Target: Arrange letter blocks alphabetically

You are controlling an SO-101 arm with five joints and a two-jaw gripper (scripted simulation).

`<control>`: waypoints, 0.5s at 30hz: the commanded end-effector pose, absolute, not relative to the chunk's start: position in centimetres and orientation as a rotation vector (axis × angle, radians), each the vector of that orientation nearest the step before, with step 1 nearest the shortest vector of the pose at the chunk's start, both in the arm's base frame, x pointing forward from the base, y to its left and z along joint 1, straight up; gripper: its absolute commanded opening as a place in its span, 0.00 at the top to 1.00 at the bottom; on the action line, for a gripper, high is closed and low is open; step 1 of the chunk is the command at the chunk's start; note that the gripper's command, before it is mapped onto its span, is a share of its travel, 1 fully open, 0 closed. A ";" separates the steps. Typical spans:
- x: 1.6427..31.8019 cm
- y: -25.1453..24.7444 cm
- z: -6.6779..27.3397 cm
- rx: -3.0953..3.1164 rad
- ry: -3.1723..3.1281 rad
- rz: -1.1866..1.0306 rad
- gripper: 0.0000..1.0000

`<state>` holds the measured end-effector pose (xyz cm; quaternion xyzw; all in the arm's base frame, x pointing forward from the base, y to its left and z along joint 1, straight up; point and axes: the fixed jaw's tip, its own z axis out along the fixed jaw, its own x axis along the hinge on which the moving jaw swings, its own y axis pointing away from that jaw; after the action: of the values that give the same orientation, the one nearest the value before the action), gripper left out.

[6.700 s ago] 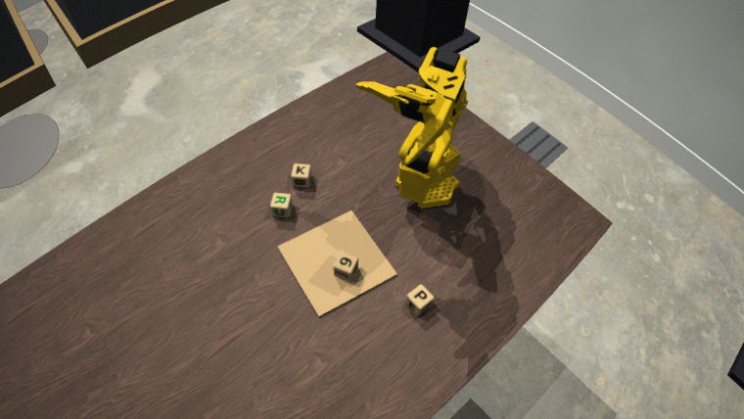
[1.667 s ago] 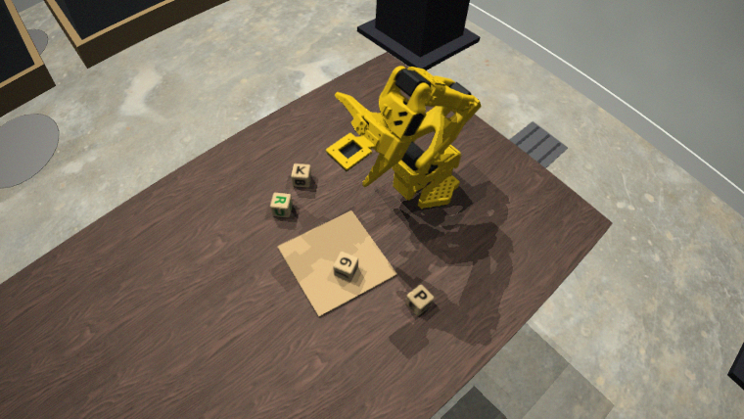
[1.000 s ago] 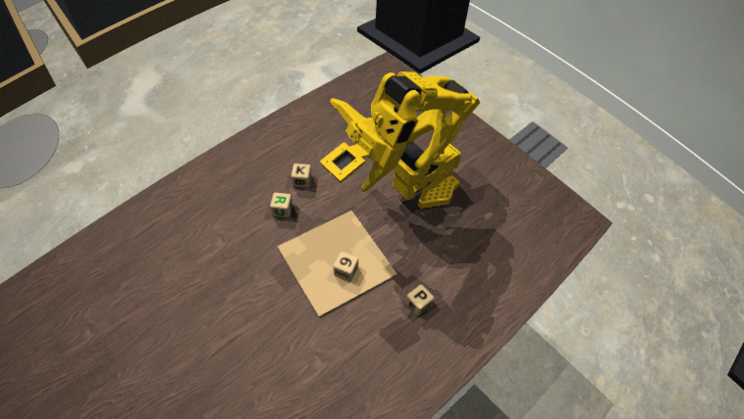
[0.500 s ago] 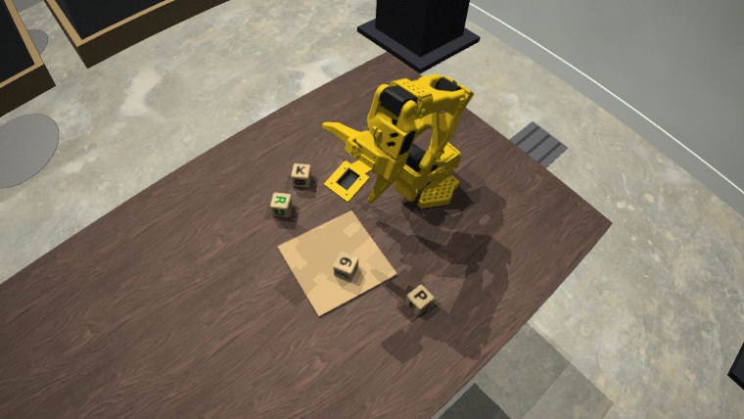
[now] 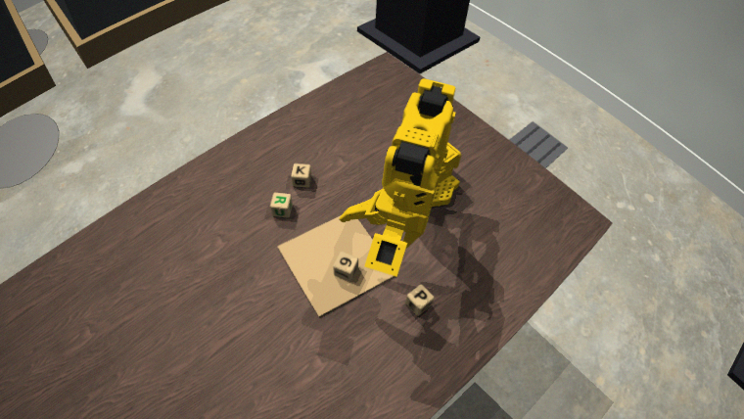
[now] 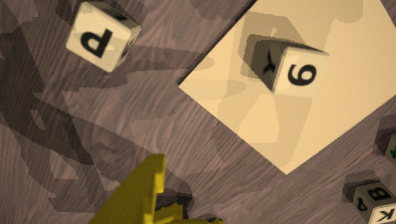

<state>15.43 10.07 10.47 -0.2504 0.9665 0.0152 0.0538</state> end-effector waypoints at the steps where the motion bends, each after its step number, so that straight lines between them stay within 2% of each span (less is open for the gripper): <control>1: 15.3 13.4 10.9 -0.919 2.854 0.083 0.51; 3: 15.3 13.4 10.9 -0.919 2.854 0.083 0.51; 10: 13.9 16.6 9.5 -1.126 2.844 0.063 0.62; 15: 13.5 17.3 9.1 -1.175 2.838 0.055 0.65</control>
<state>13.22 15.98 7.45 -0.3730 0.9277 -0.0079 -0.0146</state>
